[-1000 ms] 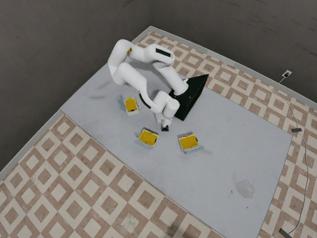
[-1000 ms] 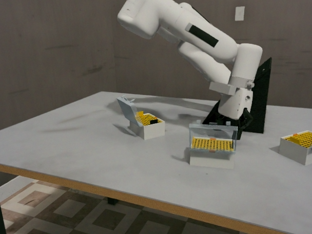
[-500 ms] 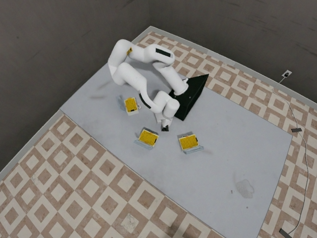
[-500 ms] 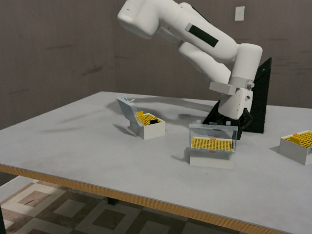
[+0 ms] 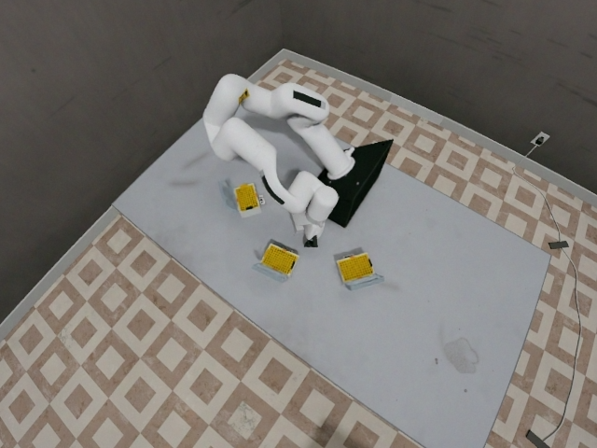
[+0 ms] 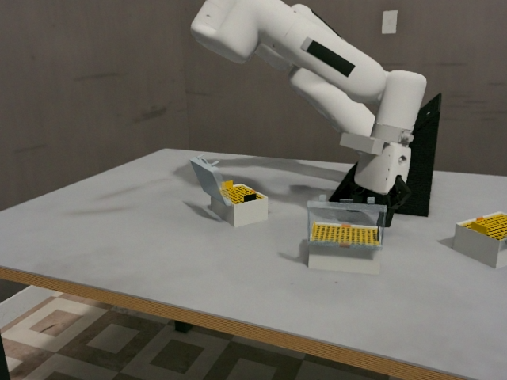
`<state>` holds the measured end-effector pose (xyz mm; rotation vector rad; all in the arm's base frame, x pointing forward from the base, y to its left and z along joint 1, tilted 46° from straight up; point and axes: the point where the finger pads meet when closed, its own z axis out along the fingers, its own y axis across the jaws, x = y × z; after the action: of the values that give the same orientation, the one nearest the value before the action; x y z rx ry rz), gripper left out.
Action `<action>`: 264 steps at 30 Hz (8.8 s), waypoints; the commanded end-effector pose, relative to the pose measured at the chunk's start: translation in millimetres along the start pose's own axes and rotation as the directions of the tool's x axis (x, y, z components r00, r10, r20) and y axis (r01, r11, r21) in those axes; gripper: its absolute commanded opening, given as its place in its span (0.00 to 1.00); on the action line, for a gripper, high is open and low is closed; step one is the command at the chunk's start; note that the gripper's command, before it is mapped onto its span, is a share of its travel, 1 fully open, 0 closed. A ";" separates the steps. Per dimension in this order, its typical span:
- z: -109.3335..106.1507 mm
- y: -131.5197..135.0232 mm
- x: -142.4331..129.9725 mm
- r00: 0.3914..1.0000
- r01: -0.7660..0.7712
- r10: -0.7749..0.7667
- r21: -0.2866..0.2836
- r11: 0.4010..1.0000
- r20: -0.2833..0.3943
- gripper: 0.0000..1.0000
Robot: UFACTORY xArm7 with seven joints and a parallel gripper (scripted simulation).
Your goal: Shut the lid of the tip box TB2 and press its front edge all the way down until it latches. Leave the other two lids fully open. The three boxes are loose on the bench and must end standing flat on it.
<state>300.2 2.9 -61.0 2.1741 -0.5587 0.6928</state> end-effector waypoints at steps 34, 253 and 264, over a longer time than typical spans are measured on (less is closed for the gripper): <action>-117.2 -1.1 31.4 1.000 -0.001 0.001 0.004 1.000 -0.001 1.00; -60.7 -138.8 192.3 0.622 0.740 -0.766 0.200 0.643 0.162 0.00; -64.2 -129.7 185.3 0.622 0.740 -0.766 0.200 0.643 0.162 0.00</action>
<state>499.0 98.7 20.4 2.3217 0.3304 -0.0162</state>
